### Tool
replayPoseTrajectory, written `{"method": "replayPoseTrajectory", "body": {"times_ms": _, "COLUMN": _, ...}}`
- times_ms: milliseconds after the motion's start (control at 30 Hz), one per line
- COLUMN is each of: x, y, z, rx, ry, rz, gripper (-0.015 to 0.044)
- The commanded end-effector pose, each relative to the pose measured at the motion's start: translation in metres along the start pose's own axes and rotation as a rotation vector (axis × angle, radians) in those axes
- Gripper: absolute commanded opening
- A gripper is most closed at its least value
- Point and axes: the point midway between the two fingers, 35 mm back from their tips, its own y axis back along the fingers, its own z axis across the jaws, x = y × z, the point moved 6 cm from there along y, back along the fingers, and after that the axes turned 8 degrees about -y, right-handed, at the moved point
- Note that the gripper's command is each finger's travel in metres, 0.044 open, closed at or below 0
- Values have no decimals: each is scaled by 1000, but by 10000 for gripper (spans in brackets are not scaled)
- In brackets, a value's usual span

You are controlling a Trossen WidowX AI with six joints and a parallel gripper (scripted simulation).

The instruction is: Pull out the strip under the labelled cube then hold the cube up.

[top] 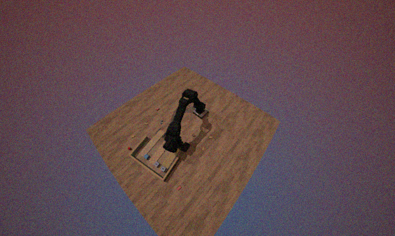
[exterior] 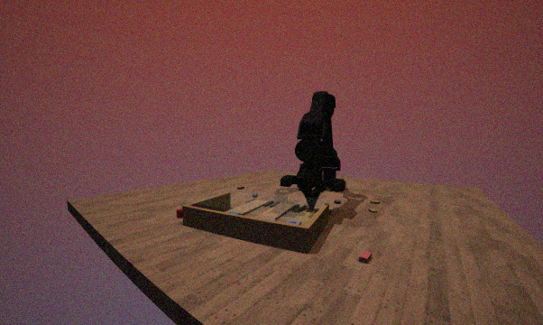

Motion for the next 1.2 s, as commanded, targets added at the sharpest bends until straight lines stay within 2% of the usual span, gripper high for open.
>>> {"method": "replayPoseTrajectory", "body": {"times_ms": 0, "x": 0, "y": -2, "z": 1, "rx": -4, "ry": -4, "rz": 1, "gripper": 0}}
{"method": "replayPoseTrajectory", "body": {"times_ms": 1167, "x": -3, "y": -5, "z": 1, "rx": -4, "ry": -4, "rz": 1, "gripper": 0}}
